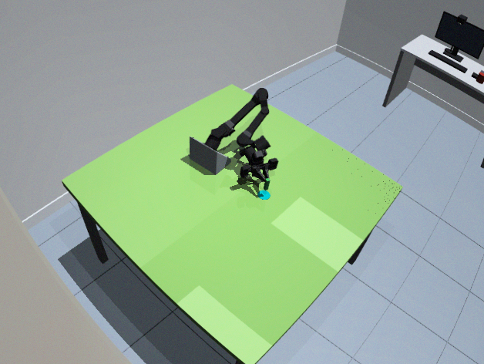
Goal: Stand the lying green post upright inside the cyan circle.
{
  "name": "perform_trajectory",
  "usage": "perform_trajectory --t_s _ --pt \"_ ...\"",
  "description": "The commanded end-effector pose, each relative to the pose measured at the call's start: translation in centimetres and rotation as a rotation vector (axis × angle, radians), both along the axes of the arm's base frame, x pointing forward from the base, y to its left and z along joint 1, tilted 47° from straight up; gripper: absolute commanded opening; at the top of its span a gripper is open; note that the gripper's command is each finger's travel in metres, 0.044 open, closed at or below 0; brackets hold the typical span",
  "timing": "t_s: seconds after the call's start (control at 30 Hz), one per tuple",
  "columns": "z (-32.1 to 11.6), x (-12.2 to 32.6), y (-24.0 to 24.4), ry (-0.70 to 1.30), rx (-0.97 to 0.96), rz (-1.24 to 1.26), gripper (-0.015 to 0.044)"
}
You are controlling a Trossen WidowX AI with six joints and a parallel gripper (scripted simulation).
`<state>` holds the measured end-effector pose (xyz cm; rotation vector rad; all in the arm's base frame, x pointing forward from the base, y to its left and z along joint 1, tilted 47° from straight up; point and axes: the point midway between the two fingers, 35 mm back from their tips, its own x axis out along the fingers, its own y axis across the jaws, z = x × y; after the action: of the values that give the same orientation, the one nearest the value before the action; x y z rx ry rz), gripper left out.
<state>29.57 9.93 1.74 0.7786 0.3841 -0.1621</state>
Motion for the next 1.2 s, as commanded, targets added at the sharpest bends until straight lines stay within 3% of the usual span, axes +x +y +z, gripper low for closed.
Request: perform_trajectory --t_s 0.0,0.87,1.17 --pt "-0.6 -0.2 0.7 -0.006 0.004 -0.004 0.0023" --pt "-2.9 -1.1 2.9 -0.001 -0.002 0.003 0.0023" --pt "-2.9 -1.1 2.9 -0.001 -0.002 0.003 0.0259"
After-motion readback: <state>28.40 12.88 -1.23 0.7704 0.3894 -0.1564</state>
